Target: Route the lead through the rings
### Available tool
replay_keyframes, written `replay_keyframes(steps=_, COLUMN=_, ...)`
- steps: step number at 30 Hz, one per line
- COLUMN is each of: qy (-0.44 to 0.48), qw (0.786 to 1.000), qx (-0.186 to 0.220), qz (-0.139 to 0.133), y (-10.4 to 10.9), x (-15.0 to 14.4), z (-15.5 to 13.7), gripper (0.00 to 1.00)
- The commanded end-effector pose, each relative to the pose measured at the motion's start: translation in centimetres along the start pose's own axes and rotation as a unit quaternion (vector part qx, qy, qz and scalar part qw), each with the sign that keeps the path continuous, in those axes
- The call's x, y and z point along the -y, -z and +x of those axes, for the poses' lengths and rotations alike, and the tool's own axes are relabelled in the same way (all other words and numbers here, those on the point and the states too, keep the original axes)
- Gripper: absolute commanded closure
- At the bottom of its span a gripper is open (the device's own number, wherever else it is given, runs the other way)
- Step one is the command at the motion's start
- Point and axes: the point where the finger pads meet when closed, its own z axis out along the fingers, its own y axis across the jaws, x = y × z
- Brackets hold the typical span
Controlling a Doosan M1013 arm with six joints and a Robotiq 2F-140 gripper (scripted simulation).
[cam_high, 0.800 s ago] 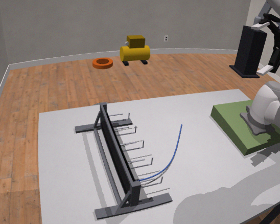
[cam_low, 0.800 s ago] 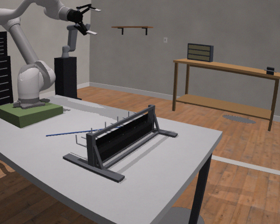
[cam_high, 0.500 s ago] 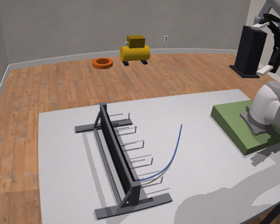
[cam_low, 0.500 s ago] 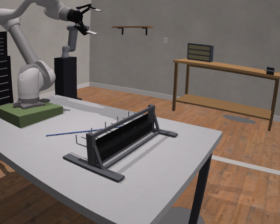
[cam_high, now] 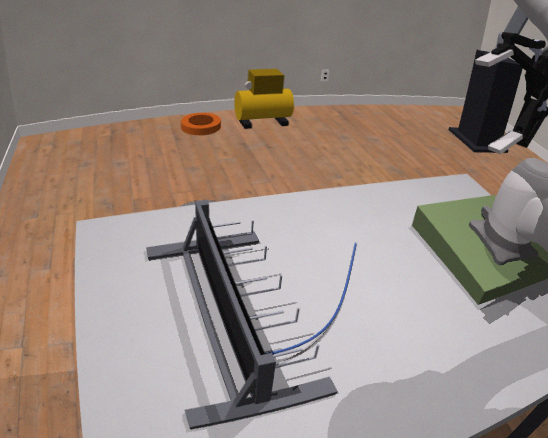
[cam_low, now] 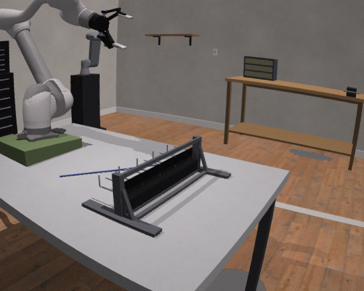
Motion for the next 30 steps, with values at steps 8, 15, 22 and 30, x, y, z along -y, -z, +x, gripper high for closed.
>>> replay_keyframes(steps=8, qy=0.029, qw=0.988, qx=-0.1, qz=-0.112, y=-6.9, x=-5.4, z=8.2, gripper=0.0)
replay_keyframes(steps=15, qy=0.038, qw=0.971, qx=-0.145, qz=-0.187, y=-9.9, x=-9.1, z=13.2, gripper=0.0)
replay_keyframes(steps=22, qy=0.041, qw=0.943, qx=-0.179, qz=-0.276, y=-12.2, x=-13.7, z=18.6, gripper=0.0)
replay_keyframes(steps=30, qy=0.032, qw=0.905, qx=-0.194, qz=-0.376, y=-13.6, x=-19.0, z=23.9, gripper=0.0)
